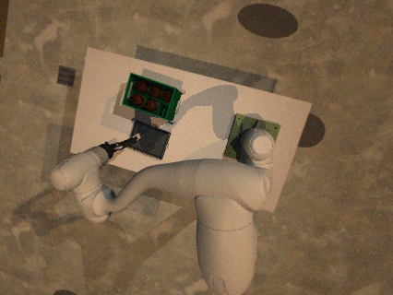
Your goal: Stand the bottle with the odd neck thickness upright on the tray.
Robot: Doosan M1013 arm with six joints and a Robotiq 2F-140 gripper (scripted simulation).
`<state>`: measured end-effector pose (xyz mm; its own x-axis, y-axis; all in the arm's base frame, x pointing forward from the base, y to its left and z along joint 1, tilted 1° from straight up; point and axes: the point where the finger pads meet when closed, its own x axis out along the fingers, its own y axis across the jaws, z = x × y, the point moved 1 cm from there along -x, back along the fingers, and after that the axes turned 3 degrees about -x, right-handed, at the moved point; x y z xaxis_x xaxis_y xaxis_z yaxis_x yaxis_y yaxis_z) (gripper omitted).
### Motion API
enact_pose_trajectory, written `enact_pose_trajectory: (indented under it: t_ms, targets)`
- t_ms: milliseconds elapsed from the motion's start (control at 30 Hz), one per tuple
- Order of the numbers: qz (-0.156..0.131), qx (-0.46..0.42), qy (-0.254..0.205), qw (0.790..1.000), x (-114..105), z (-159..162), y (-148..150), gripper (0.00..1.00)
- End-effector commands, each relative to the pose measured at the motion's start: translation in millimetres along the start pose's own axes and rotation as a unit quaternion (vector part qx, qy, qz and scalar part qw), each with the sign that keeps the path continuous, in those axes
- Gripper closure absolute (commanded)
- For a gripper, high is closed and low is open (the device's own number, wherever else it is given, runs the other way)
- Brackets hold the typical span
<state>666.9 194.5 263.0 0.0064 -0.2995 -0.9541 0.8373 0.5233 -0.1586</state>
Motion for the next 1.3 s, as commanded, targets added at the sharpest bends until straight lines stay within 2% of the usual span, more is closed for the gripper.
enact_pose_trajectory:
  t_ms: [0, 133, 200, 233, 467, 700, 767, 800, 1000, 1267]
  targets:
    - [0.002, 0.083, 0.011, 0.996, 0, 15, -9, 0.00]
    - [0.001, 0.153, 0.022, 0.988, 0, 27, -17, 0.00]
    - [0.001, 0.153, 0.022, 0.988, 0, 27, -17, 0.00]
    - [0.001, 0.203, 0.030, 0.979, 0, 36, -22, 0.00]
    - [-0.003, 0.313, 0.048, 0.948, 0, 55, -36, 0.00]
    - [-0.009, 0.427, 0.066, 0.902, 0, 75, -50, 0.00]
    - [-0.009, 0.427, 0.066, 0.902, 0, 75, -50, 0.00]
    - [-0.012, 0.472, 0.073, 0.878, 0, 83, -56, 0.00]
    - [-0.019, 0.555, 0.086, 0.827, -1, 98, -68, 0.00]
    - [-0.033, 0.664, 0.103, 0.739, -3, 119, -86, 0.00]
